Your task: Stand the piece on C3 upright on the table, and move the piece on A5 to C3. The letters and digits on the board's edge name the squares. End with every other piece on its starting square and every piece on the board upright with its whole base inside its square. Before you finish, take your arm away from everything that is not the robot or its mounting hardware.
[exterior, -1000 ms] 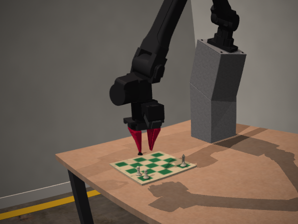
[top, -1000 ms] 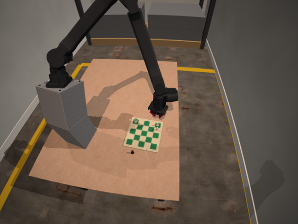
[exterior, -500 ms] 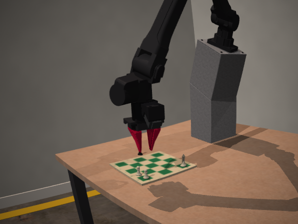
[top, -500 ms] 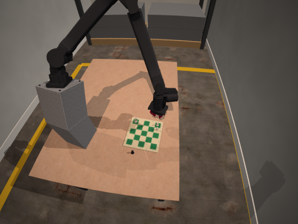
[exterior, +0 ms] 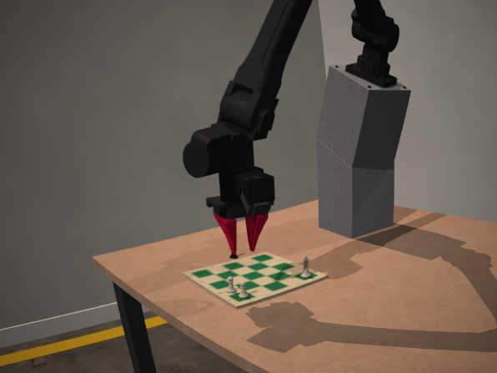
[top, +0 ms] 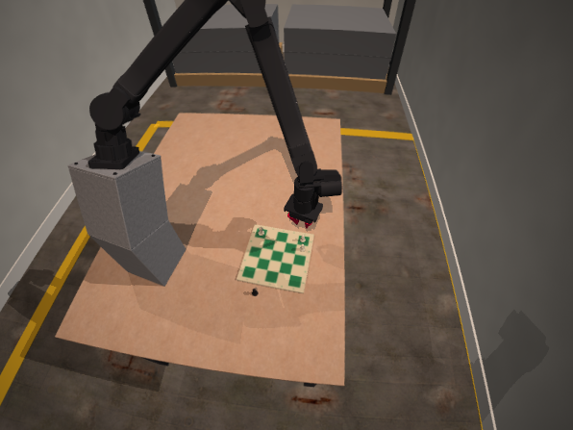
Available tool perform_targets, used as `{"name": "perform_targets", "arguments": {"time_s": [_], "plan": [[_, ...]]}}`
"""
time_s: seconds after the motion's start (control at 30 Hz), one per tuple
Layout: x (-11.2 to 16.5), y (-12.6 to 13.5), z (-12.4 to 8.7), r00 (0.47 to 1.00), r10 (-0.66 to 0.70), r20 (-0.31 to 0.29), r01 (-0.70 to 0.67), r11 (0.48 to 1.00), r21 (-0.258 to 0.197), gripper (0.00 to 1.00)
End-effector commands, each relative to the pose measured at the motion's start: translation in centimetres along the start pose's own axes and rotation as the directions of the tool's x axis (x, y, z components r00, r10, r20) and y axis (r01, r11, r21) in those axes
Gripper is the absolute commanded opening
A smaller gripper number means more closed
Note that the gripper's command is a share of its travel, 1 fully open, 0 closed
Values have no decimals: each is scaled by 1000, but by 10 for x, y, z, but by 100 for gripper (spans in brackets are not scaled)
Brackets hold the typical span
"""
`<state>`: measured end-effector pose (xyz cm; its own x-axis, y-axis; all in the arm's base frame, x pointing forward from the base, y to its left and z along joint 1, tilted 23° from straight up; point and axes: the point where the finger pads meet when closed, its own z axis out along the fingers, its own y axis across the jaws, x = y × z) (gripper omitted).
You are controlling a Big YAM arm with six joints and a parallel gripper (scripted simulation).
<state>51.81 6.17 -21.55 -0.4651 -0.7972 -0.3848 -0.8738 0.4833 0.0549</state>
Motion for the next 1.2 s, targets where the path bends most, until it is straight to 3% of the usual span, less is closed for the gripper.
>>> {"name": "perform_targets", "arguments": {"time_s": [0.0,0.03,0.27,0.5,0.57,0.6,0.7,1.17], "plan": [[-5,-17,-4,1000,-9,17,8,999,31,33],[-16,-23,-15,999,-19,29,17,999,50,33],[-9,-7,9,1000,-10,11,10,1000,15,33],[-11,-11,17,1000,-11,15,11,1000,22,33],[-11,-11,17,1000,-11,15,11,1000,22,33],[-25,-20,1,999,-26,30,25,999,46,33],[-11,-10,24,1000,-11,15,11,1000,21,33],[-16,-15,35,1000,-18,20,17,999,29,33]]}}
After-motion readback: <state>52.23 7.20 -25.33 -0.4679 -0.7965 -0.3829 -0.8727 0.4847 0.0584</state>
